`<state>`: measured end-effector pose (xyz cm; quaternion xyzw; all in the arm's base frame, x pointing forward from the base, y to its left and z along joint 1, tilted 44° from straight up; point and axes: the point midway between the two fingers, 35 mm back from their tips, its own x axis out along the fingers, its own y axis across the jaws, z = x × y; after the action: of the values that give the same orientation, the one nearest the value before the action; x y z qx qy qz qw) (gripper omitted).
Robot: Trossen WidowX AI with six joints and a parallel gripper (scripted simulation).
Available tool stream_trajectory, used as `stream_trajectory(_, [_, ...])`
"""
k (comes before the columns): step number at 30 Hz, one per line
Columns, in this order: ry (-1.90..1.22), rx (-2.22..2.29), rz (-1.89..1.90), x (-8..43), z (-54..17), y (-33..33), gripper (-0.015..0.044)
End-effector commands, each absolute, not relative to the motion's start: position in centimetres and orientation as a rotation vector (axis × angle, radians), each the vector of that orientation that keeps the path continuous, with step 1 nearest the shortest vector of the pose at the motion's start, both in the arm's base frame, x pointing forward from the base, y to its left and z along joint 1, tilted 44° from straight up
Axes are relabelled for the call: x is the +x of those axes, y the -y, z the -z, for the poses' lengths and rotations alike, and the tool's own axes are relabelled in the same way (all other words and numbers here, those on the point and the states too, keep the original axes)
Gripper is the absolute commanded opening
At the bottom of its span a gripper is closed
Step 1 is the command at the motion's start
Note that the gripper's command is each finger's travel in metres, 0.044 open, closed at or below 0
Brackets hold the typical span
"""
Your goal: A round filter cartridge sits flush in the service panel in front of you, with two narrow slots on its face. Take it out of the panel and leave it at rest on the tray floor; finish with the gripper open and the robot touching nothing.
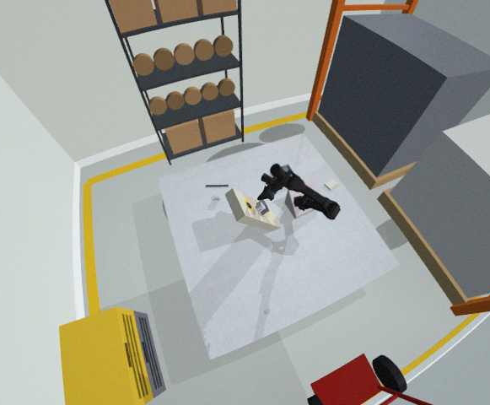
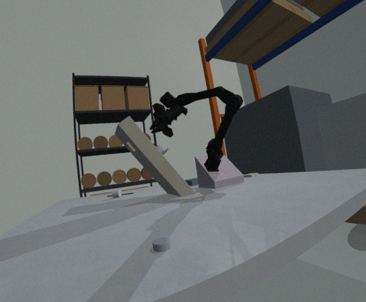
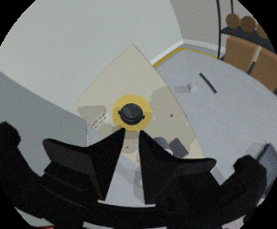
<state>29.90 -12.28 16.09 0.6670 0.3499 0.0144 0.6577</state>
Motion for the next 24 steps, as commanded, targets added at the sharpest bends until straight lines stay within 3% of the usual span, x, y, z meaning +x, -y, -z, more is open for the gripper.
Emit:
stream_trajectory(1, [-0.803, 1.527, -0.033, 30.4, -16.6, 12.6, 0.0116])
stream_trajectory(12, [-0.794, 1.511, -0.031, 30.7, -21.9, 17.6, 0.0405])
stream_trajectory(16, [-0.86, 1.325, -0.09, 30.1, -19.8, 16.0, 0.0305])
stream_trajectory(24, [-1.045, 0.722, -0.418, 26.6, -14.0, 10.5, 0.0305])
